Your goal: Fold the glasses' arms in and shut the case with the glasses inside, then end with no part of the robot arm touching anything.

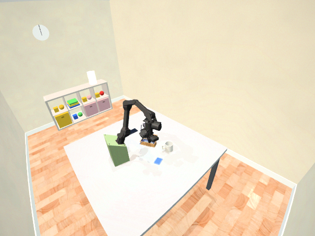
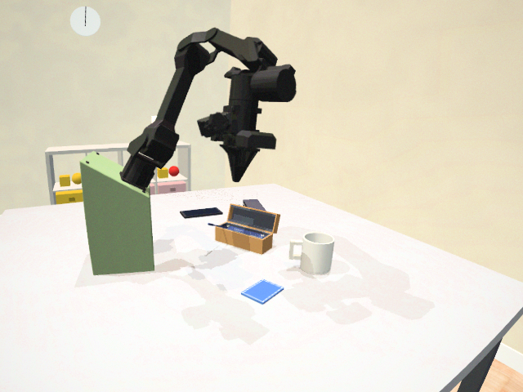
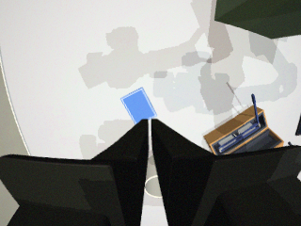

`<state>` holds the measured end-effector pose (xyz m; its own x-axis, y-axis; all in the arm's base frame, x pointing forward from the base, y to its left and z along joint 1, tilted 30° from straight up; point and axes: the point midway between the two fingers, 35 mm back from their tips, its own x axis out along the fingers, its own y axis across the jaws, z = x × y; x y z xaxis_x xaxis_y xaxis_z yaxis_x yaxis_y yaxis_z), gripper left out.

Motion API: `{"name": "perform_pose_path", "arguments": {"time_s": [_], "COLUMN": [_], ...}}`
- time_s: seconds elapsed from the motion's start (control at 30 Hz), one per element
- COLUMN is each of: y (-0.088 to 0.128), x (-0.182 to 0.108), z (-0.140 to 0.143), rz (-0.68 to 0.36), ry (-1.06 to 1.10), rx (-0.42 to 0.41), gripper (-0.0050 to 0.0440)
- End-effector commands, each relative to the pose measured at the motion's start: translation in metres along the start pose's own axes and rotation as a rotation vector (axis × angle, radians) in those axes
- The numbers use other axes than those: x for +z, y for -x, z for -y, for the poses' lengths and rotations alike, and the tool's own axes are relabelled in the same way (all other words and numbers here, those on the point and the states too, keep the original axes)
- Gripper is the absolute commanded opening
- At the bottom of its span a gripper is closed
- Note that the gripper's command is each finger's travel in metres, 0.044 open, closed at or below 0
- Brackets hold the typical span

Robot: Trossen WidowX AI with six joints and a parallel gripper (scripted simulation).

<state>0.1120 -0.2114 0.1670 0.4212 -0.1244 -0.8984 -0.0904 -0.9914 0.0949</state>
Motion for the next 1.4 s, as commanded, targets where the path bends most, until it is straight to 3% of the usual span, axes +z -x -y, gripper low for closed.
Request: {"name": "perform_pose_path", "arguments": {"time_s": [0.0,0.77,1.37], "y": [-0.017,-0.082,-0.113], "x": [-0.009,-0.053,-0.066], "z": [0.013,0.091,0.163], "rz": [0.028,0.088,0.071], "ry": [0.141,0.868,1.391], "rx": [-0.023,-0.074,-0.061], "gripper": [0.0,0.0,0.0]}}
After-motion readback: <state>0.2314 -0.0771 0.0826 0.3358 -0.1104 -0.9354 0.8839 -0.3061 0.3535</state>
